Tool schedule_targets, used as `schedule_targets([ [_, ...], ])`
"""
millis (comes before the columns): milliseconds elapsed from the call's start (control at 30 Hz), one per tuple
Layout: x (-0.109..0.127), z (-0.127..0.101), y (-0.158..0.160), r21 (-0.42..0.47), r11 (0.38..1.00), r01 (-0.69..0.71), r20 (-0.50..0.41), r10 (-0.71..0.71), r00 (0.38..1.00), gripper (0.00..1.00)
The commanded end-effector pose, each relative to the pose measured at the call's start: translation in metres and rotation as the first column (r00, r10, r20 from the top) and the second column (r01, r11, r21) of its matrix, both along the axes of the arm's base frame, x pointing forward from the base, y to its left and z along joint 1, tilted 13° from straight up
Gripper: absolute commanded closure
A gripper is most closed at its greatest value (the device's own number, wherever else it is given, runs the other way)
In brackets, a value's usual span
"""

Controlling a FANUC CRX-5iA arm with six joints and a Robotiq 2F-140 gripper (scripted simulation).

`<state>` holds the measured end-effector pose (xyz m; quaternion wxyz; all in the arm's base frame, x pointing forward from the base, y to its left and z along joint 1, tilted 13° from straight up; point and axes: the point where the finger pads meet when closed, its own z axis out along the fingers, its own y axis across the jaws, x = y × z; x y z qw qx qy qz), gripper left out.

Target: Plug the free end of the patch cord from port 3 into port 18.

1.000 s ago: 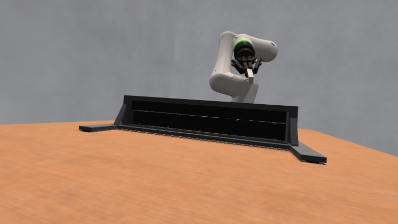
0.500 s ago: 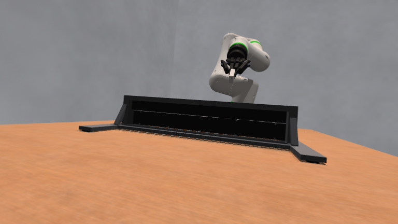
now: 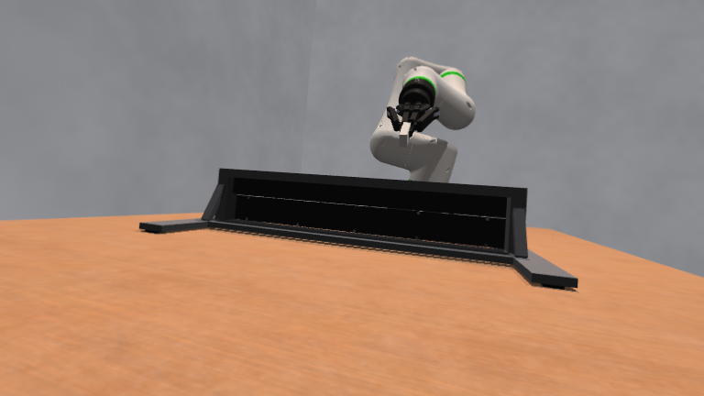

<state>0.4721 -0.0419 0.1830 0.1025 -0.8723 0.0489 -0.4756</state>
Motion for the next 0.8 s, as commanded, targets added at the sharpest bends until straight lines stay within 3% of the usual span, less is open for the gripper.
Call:
schedule_targets([
  [0,0.002,-0.001,0.000,-0.001,1.000,0.001,0.000,-0.001,1.000,1.00],
  [200,0.027,-0.017,0.004,-0.001,1.000,0.001,0.000,-0.001,1.000,1.00],
  [467,0.080,-0.050,0.012,-0.001,1.000,0.001,0.000,-0.001,1.000,1.00],
  [533,0.080,-0.050,0.012,-0.001,1.000,0.001,0.000,-0.001,1.000,1.00],
  [767,0.113,-0.071,0.017,-0.001,1.000,0.001,0.000,-0.001,1.000,1.00],
])
